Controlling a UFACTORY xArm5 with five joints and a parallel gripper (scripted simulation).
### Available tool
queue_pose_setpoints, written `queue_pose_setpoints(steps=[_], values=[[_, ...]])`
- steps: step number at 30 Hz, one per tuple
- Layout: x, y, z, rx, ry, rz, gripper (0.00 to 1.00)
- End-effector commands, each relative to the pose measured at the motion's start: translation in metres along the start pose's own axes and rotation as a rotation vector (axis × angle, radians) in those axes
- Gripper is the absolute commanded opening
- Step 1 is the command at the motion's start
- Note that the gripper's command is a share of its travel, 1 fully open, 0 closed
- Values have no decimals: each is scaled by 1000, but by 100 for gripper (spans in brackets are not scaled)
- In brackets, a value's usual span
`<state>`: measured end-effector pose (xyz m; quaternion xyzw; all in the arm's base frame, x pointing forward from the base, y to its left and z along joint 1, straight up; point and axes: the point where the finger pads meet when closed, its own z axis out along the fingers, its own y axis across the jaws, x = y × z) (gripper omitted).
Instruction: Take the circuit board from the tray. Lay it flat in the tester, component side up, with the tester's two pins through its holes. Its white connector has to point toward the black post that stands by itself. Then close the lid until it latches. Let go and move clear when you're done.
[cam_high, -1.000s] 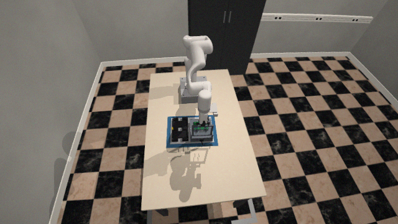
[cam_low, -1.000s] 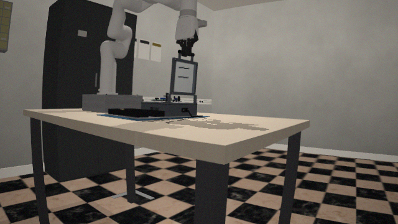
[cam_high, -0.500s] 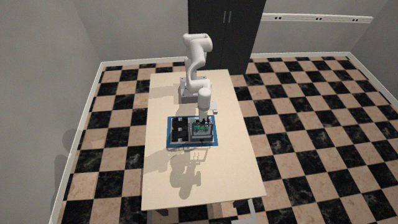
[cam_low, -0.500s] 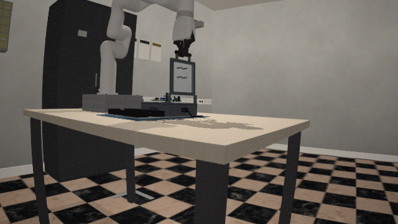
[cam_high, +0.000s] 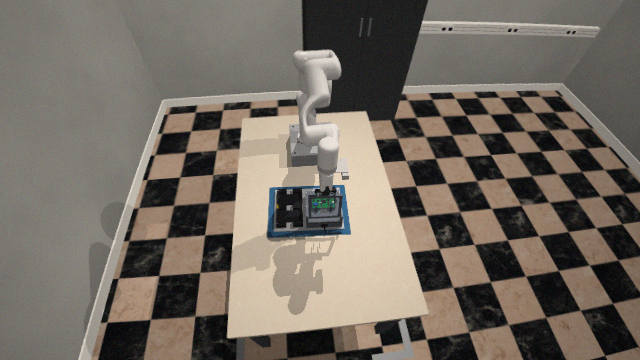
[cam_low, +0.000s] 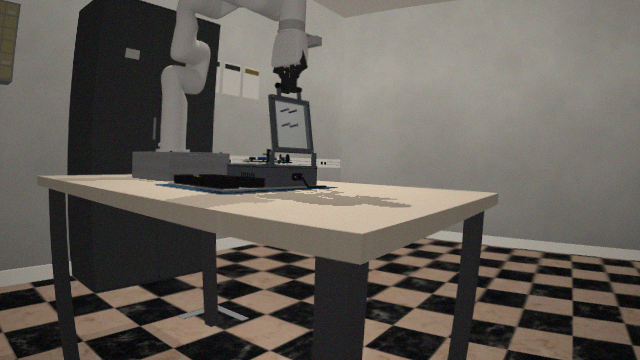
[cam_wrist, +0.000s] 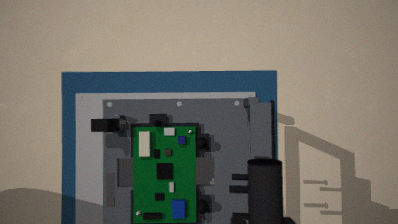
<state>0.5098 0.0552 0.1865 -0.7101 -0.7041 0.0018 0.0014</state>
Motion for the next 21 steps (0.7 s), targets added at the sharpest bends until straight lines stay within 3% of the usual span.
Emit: queue_pose_setpoints(steps=[1, 21], values=[[0, -2, -2, -6, 1, 0, 0], [0, -33, 7, -6, 1, 0, 0]])
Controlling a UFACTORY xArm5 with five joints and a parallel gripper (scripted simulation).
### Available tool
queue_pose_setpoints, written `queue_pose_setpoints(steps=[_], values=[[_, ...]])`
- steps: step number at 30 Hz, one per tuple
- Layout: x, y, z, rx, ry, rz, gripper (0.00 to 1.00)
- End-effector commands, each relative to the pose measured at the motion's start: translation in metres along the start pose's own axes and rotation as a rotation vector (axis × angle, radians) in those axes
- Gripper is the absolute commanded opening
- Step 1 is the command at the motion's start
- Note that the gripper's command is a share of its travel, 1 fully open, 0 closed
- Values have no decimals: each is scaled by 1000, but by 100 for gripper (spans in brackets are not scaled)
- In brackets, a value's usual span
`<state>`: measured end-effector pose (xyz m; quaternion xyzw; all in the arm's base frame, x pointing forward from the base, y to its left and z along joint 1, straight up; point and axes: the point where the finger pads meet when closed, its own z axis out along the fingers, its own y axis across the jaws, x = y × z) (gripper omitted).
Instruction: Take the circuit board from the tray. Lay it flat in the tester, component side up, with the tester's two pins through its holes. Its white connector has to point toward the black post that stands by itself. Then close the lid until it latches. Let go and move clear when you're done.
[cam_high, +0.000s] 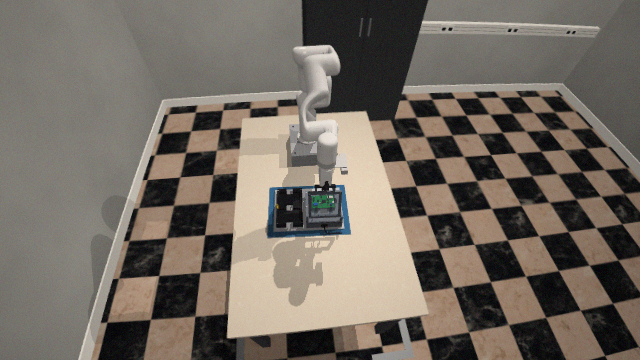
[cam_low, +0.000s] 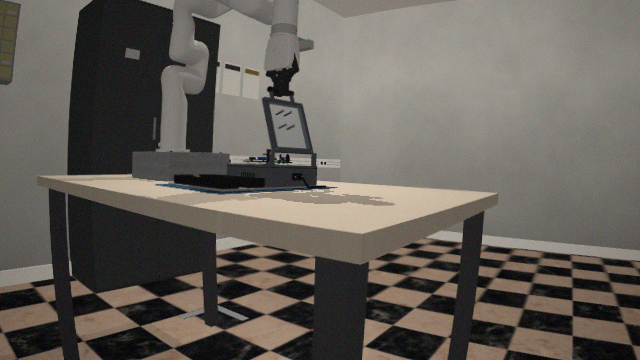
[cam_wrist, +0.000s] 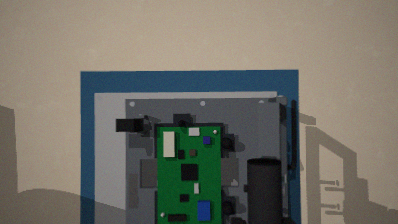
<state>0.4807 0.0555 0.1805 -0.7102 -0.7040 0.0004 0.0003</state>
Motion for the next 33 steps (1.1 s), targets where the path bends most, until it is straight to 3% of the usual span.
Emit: queue_pose_setpoints(steps=[1, 33], values=[[0, -6, 1, -3, 0, 0, 0], [0, -56, 30, -2, 0, 0, 0]])
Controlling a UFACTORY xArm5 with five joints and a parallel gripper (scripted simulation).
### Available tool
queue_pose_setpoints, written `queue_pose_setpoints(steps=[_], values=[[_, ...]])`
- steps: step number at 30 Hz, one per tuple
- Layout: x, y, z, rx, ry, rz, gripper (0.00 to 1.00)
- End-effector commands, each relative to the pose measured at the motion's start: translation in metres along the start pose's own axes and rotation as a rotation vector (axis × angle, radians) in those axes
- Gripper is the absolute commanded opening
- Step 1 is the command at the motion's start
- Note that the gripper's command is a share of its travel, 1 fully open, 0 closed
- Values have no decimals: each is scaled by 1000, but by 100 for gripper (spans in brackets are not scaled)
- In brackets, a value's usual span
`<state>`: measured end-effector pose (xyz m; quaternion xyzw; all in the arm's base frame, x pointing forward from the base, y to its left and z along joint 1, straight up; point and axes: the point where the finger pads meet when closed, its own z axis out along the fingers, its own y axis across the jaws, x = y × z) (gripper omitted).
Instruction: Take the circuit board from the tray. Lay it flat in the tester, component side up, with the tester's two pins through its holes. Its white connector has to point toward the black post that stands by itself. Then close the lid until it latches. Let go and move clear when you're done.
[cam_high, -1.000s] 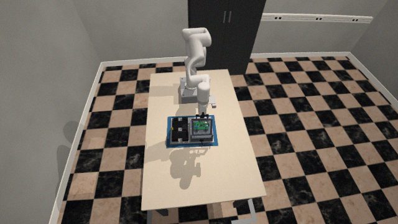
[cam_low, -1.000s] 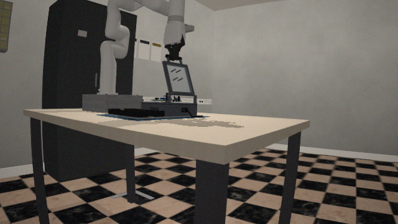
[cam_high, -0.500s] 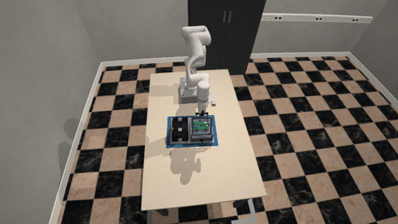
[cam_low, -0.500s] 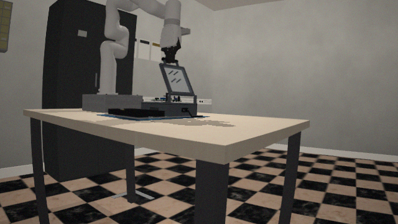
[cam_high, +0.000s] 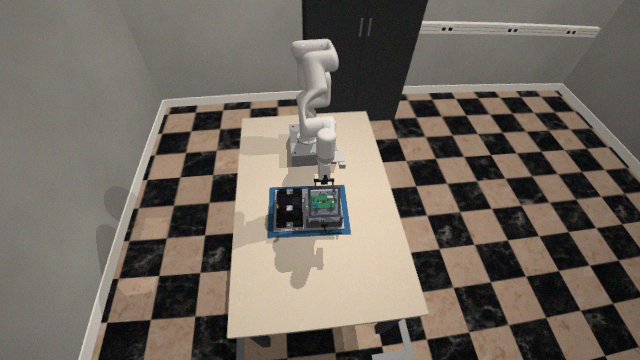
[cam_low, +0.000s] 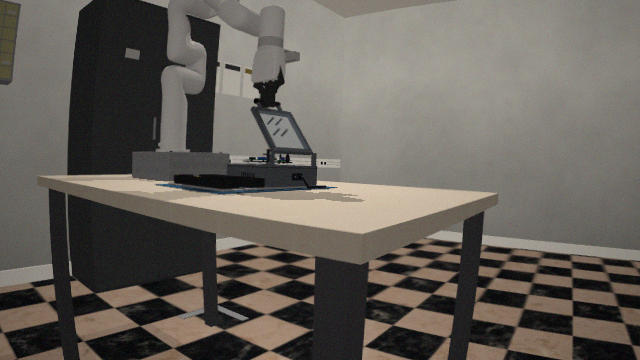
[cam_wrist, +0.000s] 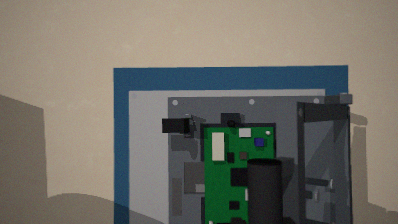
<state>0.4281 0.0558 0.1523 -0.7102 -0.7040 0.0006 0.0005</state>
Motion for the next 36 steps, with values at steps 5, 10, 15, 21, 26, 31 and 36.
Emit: queue_pose_setpoints(steps=[5, 10, 15, 21, 26, 31, 36], values=[[0, -12, 9, -3, 0, 0, 0], [0, -20, 17, -3, 0, 0, 0], [0, -25, 22, -3, 0, 0, 0], [0, -34, 33, -3, 0, 0, 0], [0, -41, 44, -3, 0, 0, 0], [0, -45, 50, -3, 0, 0, 0], [0, -50, 59, -3, 0, 0, 0]])
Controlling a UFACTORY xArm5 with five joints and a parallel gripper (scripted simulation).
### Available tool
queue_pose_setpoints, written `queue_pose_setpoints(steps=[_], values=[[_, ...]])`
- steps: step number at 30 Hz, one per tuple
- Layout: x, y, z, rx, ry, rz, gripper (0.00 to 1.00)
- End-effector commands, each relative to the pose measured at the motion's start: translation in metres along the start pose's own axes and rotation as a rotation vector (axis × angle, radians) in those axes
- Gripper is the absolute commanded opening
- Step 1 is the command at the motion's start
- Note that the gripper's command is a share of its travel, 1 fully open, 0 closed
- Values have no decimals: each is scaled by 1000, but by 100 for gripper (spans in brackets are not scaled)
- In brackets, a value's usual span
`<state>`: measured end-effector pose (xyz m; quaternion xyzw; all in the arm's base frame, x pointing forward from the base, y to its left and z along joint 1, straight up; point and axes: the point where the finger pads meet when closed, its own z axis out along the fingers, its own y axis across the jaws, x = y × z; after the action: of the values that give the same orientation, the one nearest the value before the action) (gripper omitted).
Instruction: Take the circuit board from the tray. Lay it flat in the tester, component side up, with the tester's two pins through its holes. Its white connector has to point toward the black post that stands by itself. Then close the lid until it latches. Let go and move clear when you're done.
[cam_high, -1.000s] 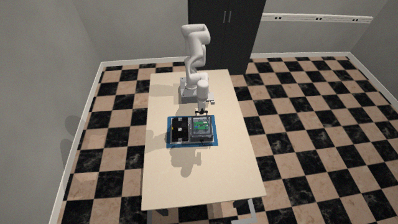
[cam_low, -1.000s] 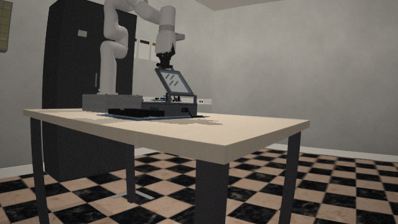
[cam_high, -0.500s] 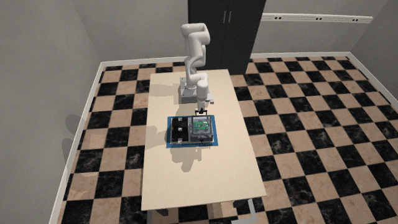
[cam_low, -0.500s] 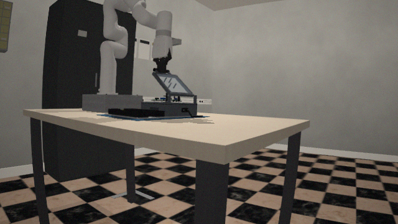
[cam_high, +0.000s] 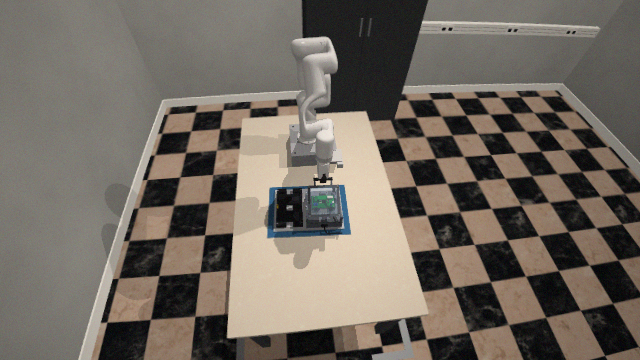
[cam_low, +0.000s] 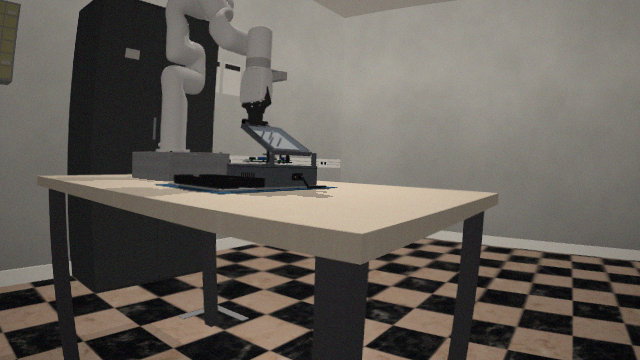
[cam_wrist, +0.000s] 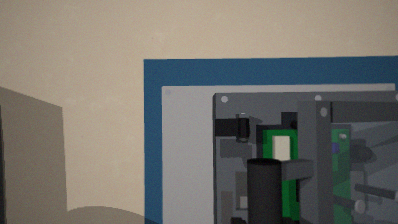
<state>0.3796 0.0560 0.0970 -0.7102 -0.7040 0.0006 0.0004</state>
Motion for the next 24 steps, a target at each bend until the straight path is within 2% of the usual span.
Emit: queue_pose_setpoints(steps=[1, 24], values=[[0, -3, 6, -3, 0, 0, 0], [0, -16, 40, -3, 0, 0, 0]])
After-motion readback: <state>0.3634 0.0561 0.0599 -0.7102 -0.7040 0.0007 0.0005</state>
